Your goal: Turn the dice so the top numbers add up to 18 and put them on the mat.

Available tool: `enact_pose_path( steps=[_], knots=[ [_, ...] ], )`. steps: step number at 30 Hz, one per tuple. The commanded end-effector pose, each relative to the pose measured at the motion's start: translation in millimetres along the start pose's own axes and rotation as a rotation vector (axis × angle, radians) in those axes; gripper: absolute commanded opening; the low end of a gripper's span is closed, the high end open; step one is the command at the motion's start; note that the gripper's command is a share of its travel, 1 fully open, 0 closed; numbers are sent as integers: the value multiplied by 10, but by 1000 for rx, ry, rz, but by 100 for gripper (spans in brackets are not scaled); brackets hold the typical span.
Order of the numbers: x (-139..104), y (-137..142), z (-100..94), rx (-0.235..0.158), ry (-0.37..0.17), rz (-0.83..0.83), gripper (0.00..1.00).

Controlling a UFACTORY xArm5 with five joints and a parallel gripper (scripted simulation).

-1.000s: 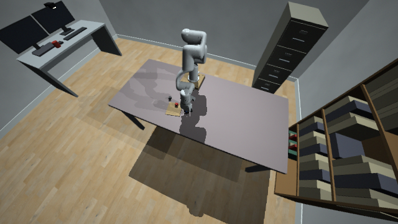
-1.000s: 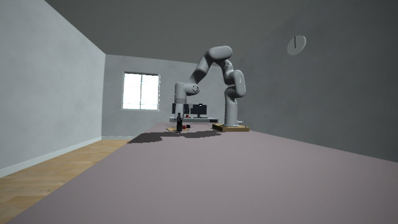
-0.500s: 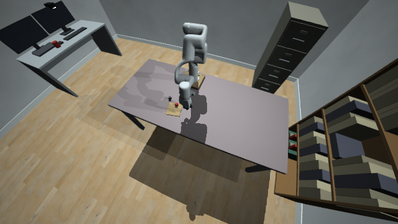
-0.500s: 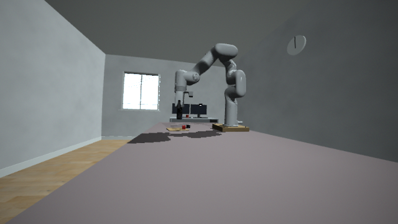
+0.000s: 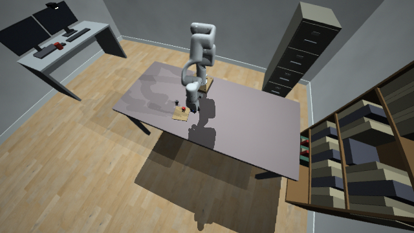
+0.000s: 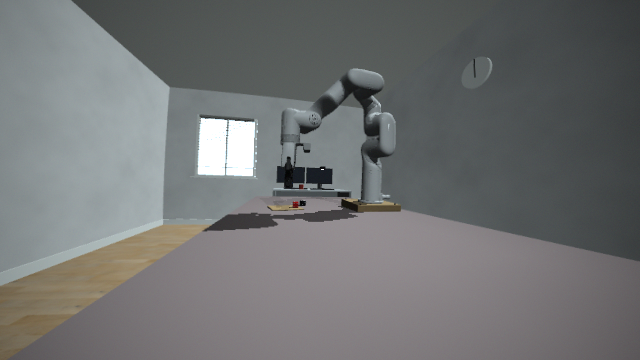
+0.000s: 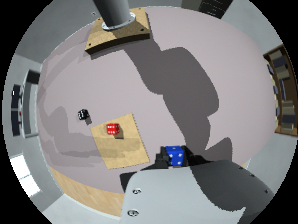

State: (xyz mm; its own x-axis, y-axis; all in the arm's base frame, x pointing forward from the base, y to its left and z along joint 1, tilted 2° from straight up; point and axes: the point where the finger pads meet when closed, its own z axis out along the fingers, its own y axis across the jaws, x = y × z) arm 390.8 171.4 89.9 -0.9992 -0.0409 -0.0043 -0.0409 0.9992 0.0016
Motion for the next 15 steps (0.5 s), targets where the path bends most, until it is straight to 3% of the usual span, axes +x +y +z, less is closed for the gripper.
enact_pose_path(
  steps=[1,10,15],
  knots=[
    [-115,65,34,-1,-4,-174,21],
    [-228,133,98,-1,-4,-373,21],
    [-231,135,101,-2,-12,-378,21]
  ],
)
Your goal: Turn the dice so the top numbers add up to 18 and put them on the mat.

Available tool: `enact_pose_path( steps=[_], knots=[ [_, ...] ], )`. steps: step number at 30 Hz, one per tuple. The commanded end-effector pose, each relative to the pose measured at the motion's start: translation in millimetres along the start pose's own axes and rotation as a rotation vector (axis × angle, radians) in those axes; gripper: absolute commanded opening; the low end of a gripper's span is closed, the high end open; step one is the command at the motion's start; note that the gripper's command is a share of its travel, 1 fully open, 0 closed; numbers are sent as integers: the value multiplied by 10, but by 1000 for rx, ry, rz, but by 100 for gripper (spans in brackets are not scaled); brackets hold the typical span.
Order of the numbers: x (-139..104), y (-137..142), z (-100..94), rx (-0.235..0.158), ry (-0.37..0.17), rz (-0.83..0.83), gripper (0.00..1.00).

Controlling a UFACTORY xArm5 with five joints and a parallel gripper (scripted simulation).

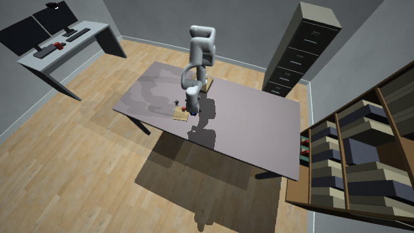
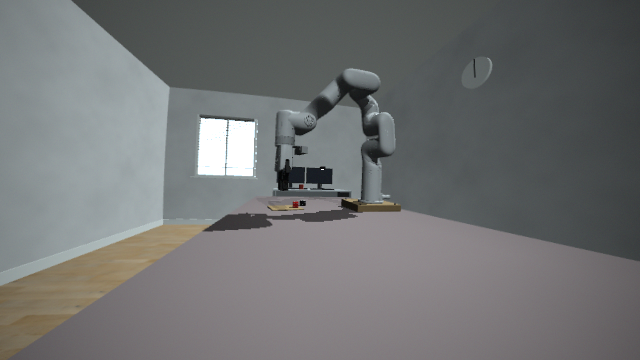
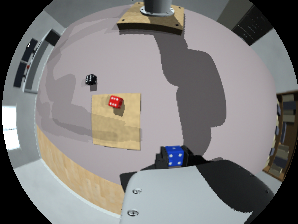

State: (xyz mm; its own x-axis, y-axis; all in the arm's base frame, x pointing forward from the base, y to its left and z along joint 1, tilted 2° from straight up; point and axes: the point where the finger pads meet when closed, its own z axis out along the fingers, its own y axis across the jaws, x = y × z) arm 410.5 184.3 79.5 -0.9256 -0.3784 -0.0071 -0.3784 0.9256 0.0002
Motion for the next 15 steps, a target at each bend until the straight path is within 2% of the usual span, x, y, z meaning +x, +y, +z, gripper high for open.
enact_pose_path(
  steps=[1,4,7,9,14,15],
  knots=[
    [-33,3,-3,0,-16,-30,21],
    [-32,3,0,-1,-56,-30,21],
    [-22,2,-3,-3,-127,-29,21],
    [-22,2,-3,-3,-127,-29,21],
    [-10,0,4,-6,-301,-25,21],
    [-9,0,4,-6,-304,-25,21]
  ],
)
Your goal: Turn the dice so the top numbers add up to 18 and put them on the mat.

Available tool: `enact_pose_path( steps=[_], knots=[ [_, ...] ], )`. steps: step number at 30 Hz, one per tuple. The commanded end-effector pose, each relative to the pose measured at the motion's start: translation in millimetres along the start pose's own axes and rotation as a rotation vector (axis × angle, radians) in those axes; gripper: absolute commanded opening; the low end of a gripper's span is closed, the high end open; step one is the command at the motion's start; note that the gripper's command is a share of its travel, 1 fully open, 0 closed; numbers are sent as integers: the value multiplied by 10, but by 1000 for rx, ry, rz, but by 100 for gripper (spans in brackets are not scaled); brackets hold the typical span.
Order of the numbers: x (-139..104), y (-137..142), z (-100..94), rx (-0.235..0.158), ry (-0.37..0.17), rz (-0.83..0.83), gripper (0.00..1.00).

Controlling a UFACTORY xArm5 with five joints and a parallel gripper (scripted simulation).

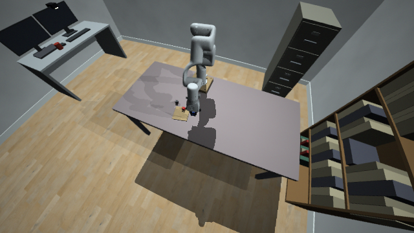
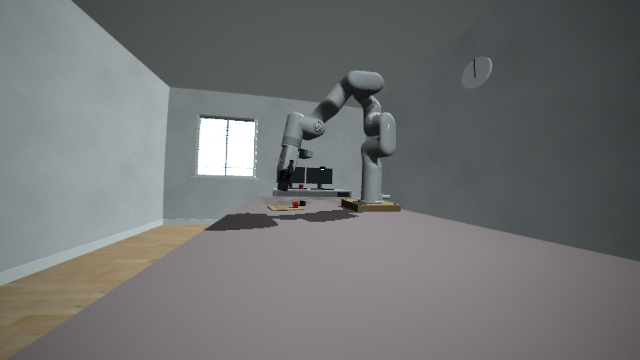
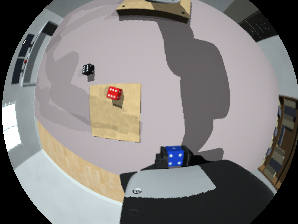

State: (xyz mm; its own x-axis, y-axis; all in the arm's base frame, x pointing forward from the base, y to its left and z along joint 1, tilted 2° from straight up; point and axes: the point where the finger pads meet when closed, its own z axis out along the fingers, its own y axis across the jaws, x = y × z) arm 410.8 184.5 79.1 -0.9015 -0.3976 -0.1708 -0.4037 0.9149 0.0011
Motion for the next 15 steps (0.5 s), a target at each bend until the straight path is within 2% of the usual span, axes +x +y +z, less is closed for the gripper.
enact_pose_path(
  steps=[1,2,3,4,5,8,9,11,13,15],
  knots=[
    [-3,-2,3,-1,-178,3,21],
    [-3,-2,3,-1,-181,3,21],
    [3,-2,-2,-2,-224,4,21],
    [4,-2,-2,-2,-225,4,21],
    [6,-3,0,-2,-268,5,21],
    [12,-3,0,-3,-338,7,21],
    [15,-4,-3,-3,-355,7,21],
    [15,-4,-3,-3,-355,7,21],
    [19,-5,0,-5,-439,10,21],
    [25,-5,-4,-5,-481,11,21]
  ],
)
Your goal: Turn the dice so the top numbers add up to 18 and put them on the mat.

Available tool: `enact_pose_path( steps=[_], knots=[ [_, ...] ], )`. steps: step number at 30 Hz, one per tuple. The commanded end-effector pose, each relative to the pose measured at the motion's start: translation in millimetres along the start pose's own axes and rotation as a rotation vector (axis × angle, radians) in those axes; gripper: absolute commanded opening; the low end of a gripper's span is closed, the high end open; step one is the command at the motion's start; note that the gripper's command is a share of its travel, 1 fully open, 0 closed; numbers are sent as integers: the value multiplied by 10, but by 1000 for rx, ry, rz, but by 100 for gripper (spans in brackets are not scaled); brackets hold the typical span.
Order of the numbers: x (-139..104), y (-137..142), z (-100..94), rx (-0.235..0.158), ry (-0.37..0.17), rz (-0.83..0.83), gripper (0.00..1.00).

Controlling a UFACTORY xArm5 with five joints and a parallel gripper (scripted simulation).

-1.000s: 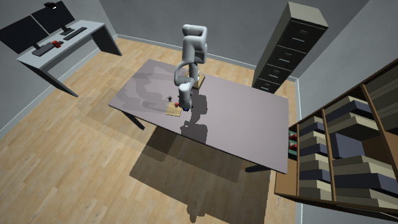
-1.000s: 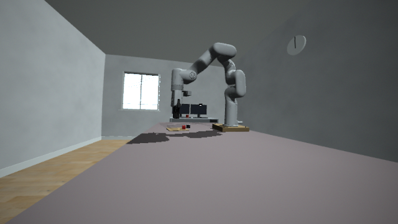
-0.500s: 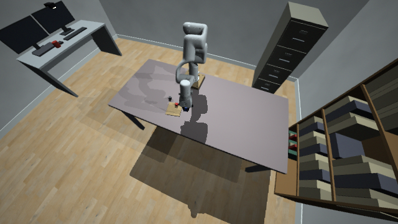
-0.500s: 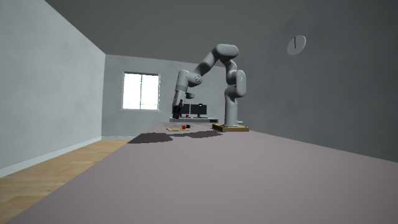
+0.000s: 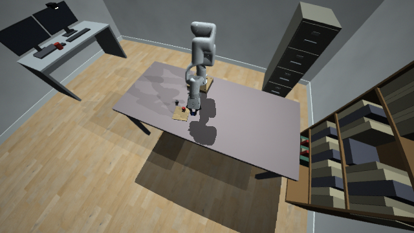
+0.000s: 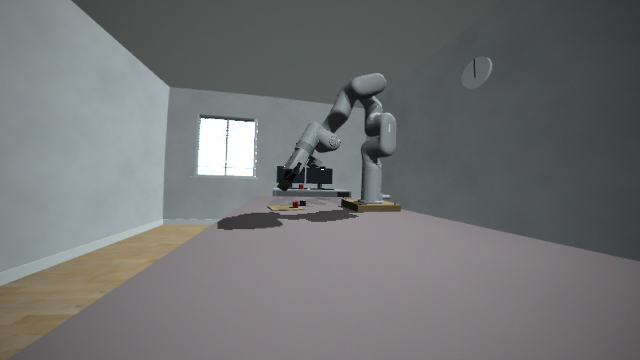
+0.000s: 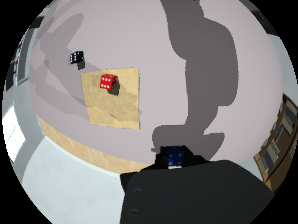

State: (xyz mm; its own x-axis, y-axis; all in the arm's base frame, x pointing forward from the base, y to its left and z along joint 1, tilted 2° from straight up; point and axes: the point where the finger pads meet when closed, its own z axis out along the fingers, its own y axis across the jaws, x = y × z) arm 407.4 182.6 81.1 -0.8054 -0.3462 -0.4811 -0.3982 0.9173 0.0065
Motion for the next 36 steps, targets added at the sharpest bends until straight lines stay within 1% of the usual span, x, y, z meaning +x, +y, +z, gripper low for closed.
enact_pose_path(
  steps=[1,2,3,4,5,6,8,9,11,14,18,22,26,36],
  knots=[
    [0,-2,19,-3,-177,4,21],
    [2,-2,15,-3,-191,5,21],
    [1,-2,20,-3,-221,6,21],
    [1,-2,21,-3,-229,6,21],
    [4,-3,19,-4,-265,7,21],
    [4,-3,19,-4,-266,7,21],
    [10,-3,9,-5,-329,9,21],
    [10,-3,9,-6,-336,9,21],
    [11,-4,12,-7,-391,11,21],
    [12,-4,12,-7,-398,11,21],
    [18,-5,7,-9,-499,14,21],
    [27,-6,5,-11,-561,16,21],
    [36,-6,0,-12,-586,17,21],
    [43,-6,12,-12,-588,17,21]
  ],
)
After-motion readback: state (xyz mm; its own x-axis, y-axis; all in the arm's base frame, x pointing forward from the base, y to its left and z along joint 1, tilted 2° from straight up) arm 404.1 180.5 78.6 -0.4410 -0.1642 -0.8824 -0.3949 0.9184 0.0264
